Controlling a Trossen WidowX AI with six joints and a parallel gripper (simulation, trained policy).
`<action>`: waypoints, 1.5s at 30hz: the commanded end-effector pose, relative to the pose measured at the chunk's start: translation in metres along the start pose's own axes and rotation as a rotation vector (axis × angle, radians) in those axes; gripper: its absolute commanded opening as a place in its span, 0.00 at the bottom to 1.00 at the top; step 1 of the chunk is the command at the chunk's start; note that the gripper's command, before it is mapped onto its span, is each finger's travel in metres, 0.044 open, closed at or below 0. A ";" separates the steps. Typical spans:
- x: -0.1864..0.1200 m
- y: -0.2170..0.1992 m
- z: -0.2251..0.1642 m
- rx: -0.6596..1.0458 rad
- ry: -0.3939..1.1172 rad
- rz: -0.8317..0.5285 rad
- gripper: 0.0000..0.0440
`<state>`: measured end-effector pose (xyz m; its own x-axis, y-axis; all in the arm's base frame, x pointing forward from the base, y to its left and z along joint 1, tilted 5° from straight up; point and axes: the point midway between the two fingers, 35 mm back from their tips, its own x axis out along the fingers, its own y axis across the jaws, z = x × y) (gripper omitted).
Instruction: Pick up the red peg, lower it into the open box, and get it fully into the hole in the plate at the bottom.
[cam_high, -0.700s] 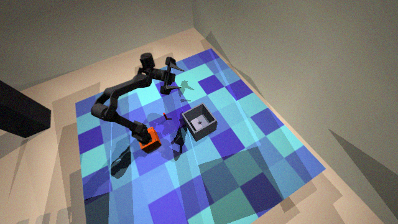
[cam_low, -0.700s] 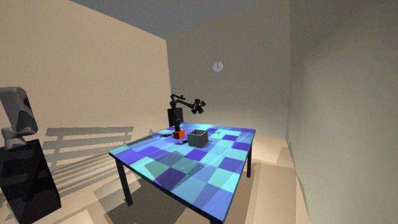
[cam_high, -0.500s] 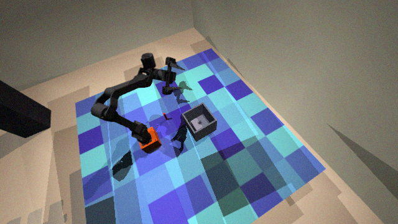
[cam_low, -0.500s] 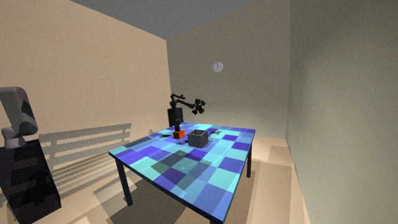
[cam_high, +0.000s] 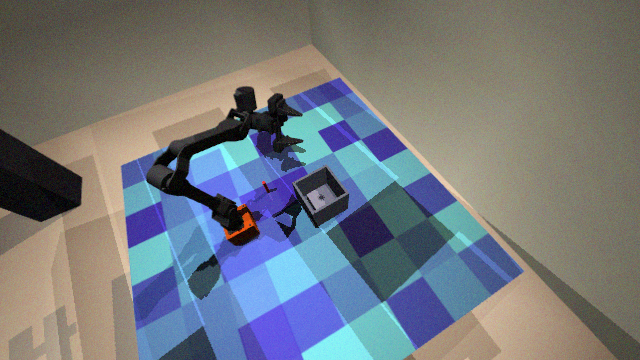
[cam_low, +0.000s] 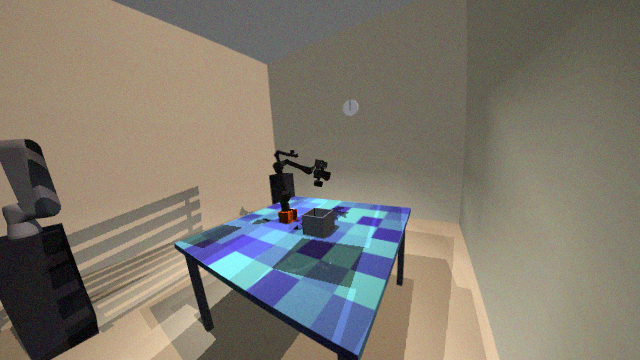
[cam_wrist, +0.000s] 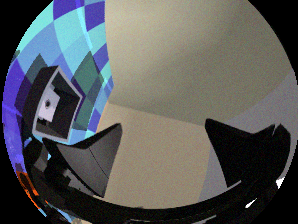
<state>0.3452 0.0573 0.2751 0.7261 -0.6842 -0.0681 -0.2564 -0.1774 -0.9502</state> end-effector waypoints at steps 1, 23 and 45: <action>0.005 0.002 0.002 0.128 -0.023 0.014 1.00; 0.031 0.029 0.010 0.870 -0.095 0.217 1.00; 0.034 0.079 0.007 1.513 0.077 0.629 1.00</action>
<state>0.3580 0.0258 0.2005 0.7275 -0.4428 -0.5241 0.3411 0.8962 -0.2837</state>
